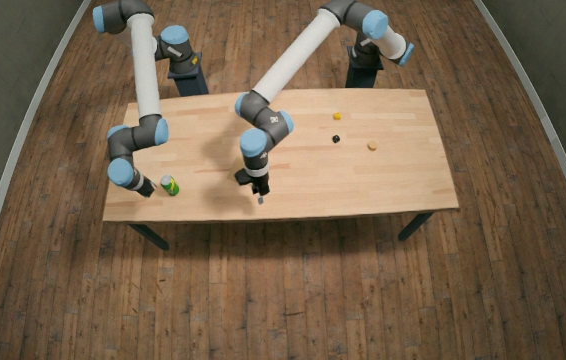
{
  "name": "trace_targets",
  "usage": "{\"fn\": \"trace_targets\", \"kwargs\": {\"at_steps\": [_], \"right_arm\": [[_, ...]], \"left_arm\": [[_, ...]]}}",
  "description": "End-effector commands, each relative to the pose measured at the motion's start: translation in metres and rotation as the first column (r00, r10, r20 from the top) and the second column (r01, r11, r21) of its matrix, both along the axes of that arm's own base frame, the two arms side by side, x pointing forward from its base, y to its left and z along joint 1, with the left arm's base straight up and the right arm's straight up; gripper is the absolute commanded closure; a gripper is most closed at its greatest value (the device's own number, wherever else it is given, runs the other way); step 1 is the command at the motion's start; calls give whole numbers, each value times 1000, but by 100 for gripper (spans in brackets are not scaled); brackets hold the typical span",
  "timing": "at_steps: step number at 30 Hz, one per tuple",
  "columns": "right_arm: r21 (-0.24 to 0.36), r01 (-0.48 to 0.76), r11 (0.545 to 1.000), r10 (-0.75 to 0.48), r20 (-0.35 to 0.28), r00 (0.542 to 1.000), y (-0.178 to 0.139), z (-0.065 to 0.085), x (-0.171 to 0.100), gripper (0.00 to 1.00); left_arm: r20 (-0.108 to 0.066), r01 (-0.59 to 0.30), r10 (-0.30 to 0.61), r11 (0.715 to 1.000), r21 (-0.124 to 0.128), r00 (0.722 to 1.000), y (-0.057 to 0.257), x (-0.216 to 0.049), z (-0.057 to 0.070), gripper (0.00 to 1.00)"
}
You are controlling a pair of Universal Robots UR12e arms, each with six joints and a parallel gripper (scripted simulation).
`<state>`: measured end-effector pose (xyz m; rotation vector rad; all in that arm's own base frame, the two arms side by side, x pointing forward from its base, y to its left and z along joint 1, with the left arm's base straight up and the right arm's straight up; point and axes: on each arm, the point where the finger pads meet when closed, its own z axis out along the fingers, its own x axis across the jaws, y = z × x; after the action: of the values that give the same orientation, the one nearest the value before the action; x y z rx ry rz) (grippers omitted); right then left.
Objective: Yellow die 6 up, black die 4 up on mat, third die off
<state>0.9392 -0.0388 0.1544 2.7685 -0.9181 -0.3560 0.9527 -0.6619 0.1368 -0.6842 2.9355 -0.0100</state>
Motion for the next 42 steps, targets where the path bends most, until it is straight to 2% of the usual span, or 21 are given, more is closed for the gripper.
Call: {"fn": "trace_targets", "kwargs": {"at_steps": [1,9,16,18,23,29,33,35,36,37,42], "right_arm": [[1,-4,1000,4,3,1000,2,2,0,0],[14,-65,998,64,13,998,34,2,-5,0],[32,-151,988,150,29,988,79,3,-14,0],[32,-151,988,150,29,988,79,3,-14,0],[47,-231,972,229,44,972,120,4,-25,0],[66,-341,938,337,66,939,176,5,-44,0],[76,-400,913,395,79,915,206,5,-56,0],[76,-400,913,395,79,915,206,5,-56,0],[79,-420,904,414,84,906,216,5,-60,0],[82,-441,894,434,88,897,226,6,-65,0],[93,-521,848,512,108,852,267,6,-85,0]], "left_arm": [[1,1,-1,1000,-1,1000,3,2,2,0],[-4,15,-15,1000,7,1000,68,28,7,0],[-13,35,-35,999,18,999,165,59,14,0],[-13,35,-35,999,18,999,165,59,14,0],[-23,54,-54,998,27,998,252,78,20,0],[-38,83,-81,996,38,996,354,88,27,0],[-50,104,-102,994,44,994,422,89,31,0],[-50,104,-102,994,44,994,422,89,31,0],[-53,110,-108,993,45,993,463,88,33,0],[-56,116,-113,992,46,992,470,87,34,0],[-68,137,-134,989,49,989,555,77,38,0]]}}
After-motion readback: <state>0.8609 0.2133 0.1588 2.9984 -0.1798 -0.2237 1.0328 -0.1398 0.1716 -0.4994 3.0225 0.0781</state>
